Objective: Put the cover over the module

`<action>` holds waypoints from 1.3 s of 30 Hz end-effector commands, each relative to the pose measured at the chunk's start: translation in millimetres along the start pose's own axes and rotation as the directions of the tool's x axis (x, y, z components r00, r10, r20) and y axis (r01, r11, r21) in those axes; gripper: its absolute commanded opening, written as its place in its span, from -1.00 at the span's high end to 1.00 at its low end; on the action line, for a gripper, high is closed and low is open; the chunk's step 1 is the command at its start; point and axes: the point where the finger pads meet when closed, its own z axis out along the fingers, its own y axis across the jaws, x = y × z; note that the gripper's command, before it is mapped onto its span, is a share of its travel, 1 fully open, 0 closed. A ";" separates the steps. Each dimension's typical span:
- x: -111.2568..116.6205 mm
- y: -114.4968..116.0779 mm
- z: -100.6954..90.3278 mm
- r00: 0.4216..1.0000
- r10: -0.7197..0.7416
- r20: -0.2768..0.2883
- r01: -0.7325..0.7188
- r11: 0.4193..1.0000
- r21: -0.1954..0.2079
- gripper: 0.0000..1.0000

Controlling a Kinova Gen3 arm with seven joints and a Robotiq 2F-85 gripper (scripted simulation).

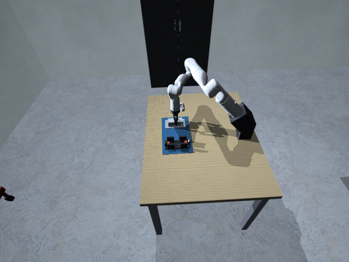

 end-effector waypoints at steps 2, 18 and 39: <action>-0.2 -0.3 -12.3 1.000 0.000 0.001 0.000 1.000 0.001 -1.00; -0.3 0.9 -65.8 1.000 -0.001 0.001 0.001 1.000 -0.003 -1.00; -0.2 -0.4 -115.0 1.000 -0.001 0.001 0.001 1.000 -0.001 -1.00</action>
